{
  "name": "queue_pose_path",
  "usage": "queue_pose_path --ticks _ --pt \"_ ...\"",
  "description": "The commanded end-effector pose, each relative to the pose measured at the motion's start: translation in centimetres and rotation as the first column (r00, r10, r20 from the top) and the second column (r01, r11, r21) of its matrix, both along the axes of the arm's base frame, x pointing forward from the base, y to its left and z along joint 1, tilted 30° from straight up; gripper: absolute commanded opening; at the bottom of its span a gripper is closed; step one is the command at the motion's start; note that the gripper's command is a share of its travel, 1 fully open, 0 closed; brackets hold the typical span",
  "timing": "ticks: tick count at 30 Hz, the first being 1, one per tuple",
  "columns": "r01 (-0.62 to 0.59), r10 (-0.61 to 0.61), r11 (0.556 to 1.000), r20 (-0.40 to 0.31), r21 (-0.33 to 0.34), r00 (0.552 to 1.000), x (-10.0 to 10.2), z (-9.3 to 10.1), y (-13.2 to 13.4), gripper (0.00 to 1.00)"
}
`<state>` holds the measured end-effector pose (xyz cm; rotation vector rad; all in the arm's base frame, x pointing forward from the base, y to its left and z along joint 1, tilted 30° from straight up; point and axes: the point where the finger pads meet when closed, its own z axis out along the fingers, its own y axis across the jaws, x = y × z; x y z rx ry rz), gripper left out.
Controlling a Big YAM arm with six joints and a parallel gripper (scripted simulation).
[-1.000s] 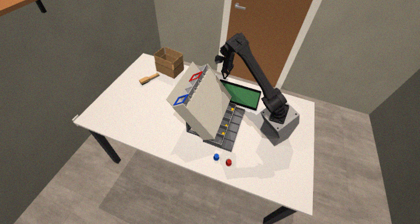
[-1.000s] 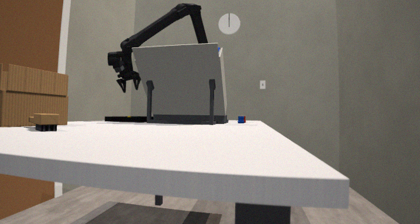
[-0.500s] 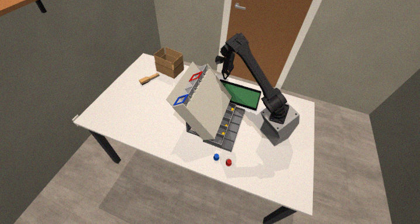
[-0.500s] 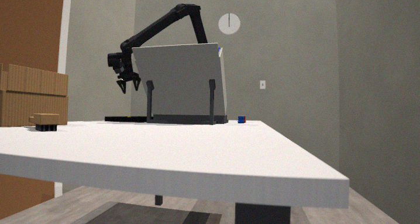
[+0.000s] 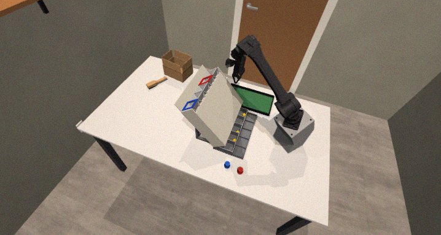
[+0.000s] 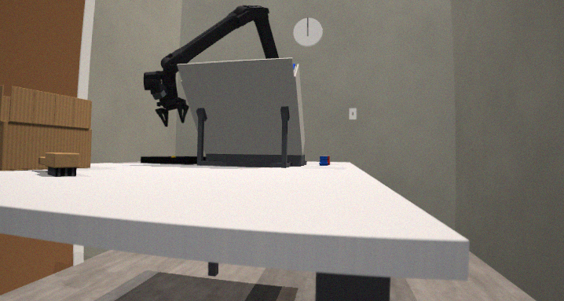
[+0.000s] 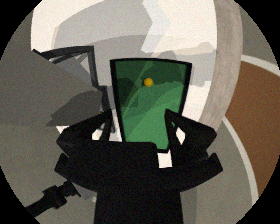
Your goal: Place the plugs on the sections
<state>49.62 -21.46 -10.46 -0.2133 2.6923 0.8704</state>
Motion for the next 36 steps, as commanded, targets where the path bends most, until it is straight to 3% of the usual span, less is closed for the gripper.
queue_pose_path --ticks 1,18,33,36 --pt "-0.018 0.018 1.000 0.005 0.002 1.000 1.6 -1.0 0.7 0.80" --pt "-0.019 0.019 1.000 0.006 0.003 1.000 1.7 -1.2 1.1 0.80" --pt "-0.018 0.018 1.000 0.006 0.003 1.000 3.6 -9.3 4.5 0.80" --pt "-0.018 0.018 1.000 0.006 0.003 1.000 3.6 -9.3 4.5 0.80"
